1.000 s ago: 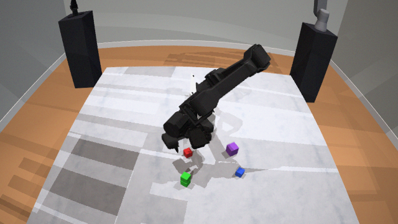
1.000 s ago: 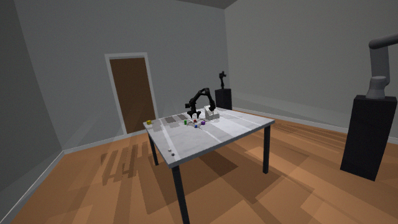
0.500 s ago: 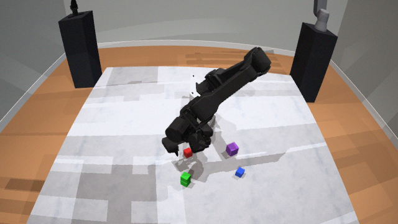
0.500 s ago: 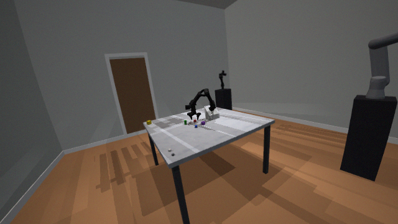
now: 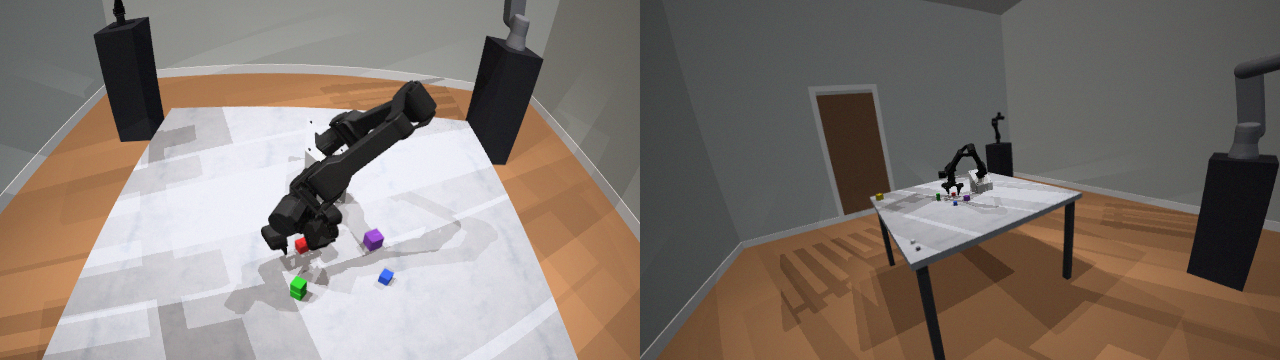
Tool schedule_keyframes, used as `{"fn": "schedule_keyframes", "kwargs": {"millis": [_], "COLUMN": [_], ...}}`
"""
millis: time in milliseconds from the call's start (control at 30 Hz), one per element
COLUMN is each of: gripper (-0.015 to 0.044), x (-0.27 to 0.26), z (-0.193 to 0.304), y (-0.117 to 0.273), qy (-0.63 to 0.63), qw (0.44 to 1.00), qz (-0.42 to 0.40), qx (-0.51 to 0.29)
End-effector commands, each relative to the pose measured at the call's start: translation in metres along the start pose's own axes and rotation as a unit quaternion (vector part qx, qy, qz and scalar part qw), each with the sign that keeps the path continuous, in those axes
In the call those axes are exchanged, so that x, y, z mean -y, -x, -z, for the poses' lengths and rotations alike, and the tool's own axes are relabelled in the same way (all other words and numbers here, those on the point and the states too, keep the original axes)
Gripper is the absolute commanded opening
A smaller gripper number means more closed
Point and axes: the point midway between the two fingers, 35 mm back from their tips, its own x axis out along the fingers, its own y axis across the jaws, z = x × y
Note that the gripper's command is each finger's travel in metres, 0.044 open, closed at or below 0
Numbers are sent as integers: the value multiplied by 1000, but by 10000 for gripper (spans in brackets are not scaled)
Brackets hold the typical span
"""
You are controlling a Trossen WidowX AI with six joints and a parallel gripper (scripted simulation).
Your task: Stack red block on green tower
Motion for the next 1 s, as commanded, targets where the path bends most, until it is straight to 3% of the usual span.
{"fn": "schedule_keyframes", "kwargs": {"millis": [0, 200, 600, 900, 967], "gripper": [440, 440, 125, 65, 12], "x": [-1, -1, -1, -1, 0], "z": [0, -1, -1, -1, -1], "y": [-1, 0, 0, 0, 2], "qy": [-2, -2, -2, -2, -2], "qw": [1000, 1000, 1000, 1000, 1000], "qz": [-2, -2, -2, -2, -1], "qx": [2, 2, 2, 2, 2]}}
